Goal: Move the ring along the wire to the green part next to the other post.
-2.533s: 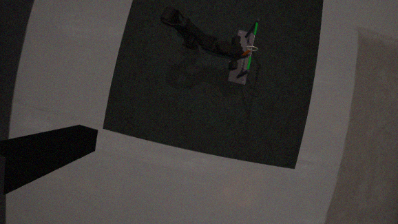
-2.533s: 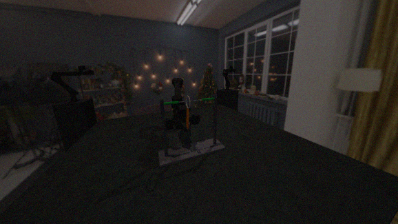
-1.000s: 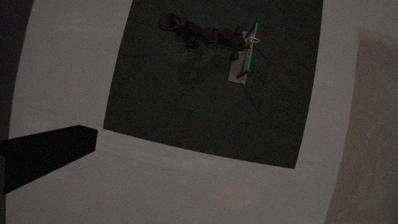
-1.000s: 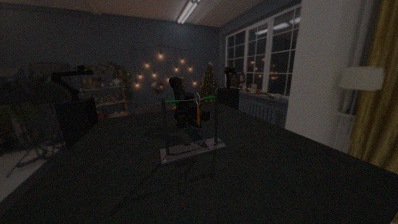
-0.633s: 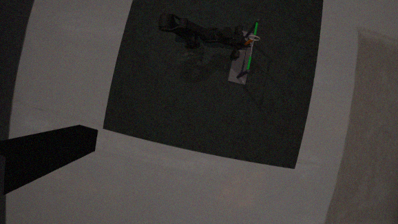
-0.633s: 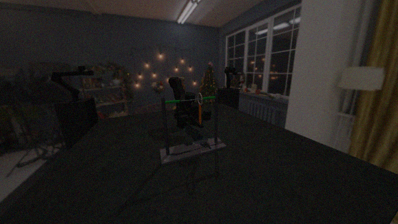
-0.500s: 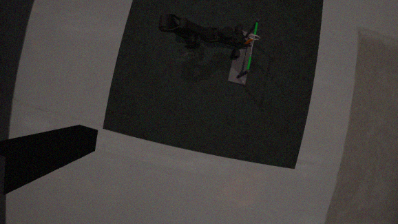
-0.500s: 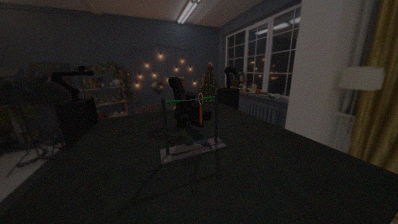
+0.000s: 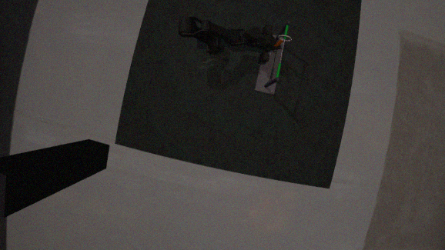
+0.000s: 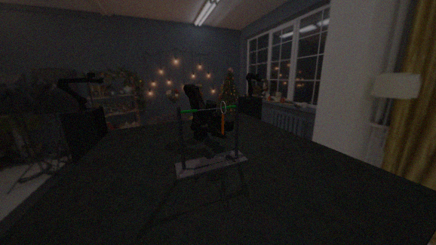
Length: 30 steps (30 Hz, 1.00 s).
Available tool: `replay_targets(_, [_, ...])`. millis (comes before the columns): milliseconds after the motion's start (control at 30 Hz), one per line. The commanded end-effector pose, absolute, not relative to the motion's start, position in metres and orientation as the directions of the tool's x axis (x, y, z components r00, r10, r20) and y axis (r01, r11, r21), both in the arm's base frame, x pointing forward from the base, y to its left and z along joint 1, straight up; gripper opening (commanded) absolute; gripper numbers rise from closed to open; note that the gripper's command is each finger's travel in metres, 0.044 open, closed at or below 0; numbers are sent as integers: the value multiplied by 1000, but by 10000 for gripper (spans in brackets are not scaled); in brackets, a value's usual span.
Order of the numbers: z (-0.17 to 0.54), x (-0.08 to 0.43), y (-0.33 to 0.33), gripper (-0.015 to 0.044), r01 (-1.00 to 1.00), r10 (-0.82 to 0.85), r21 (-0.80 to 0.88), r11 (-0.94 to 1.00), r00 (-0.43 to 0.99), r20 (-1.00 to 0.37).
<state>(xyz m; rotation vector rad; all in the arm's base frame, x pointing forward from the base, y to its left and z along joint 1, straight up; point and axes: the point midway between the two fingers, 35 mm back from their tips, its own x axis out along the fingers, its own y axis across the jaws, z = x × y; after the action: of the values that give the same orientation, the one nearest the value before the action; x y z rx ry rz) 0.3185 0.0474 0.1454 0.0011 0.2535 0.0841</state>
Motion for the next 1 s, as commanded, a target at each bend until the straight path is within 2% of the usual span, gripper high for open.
replay_targets(0, [145,319,52,-150,-82,83,14,997,965,-249])
replay_targets(967, [125,320,65,-150,-87,88,17,996,964,-249])
